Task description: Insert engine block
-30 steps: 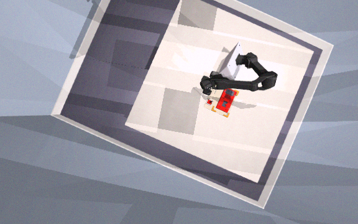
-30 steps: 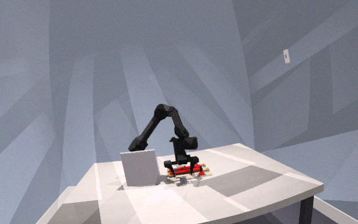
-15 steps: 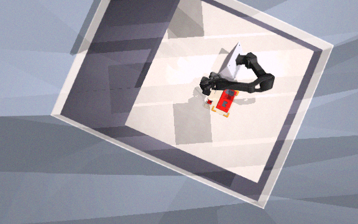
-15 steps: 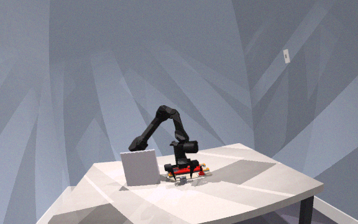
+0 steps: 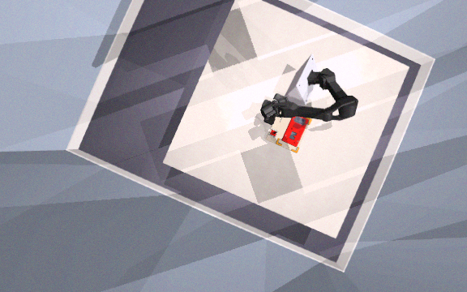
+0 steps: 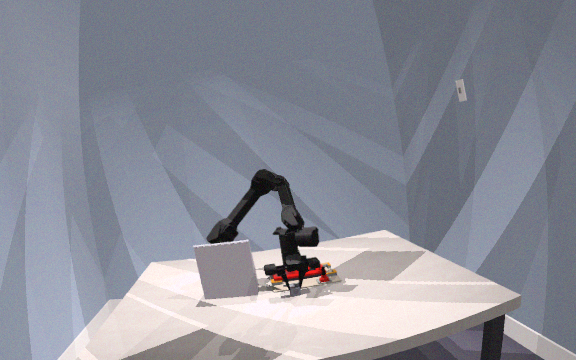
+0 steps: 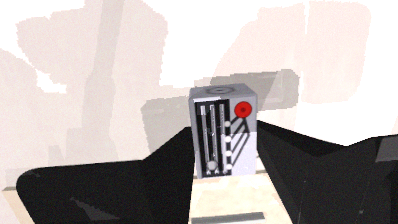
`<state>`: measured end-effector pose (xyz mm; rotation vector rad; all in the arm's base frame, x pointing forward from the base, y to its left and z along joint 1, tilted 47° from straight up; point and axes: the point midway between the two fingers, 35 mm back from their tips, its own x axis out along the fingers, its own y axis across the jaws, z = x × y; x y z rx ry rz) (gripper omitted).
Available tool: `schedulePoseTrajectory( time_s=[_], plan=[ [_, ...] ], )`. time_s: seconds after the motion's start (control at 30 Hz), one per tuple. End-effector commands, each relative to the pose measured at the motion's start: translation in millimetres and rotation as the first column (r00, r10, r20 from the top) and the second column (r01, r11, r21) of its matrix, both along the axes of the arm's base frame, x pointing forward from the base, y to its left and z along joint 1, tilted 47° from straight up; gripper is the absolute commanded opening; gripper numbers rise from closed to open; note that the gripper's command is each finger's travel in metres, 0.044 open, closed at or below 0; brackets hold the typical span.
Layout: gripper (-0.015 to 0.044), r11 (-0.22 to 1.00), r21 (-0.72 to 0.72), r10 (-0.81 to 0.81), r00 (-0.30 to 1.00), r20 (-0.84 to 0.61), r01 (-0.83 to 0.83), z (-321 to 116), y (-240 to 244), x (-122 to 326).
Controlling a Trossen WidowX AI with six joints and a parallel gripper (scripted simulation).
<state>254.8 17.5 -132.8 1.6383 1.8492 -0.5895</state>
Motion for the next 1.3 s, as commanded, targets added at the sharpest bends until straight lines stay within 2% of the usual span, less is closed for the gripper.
schedulePoseTrajectory(
  time_s=[0.0, 0.13, 0.23, 1.27],
  plan=[
    [0.0098, 1.000, 0.003, -0.005, 1.000, -0.003, 0.005, 0, 1, 0],
    [0.0000, 1.000, 0.008, -0.026, 1.000, -0.002, 0.026, 4, -2, 2],
    [0.0000, 0.998, 0.016, -0.062, 0.998, -0.001, 0.062, 10, -7, 5],
    [0.0000, 1.000, -0.007, -0.021, 1.000, 0.000, 0.021, 67, -76, 12]
  ],
)
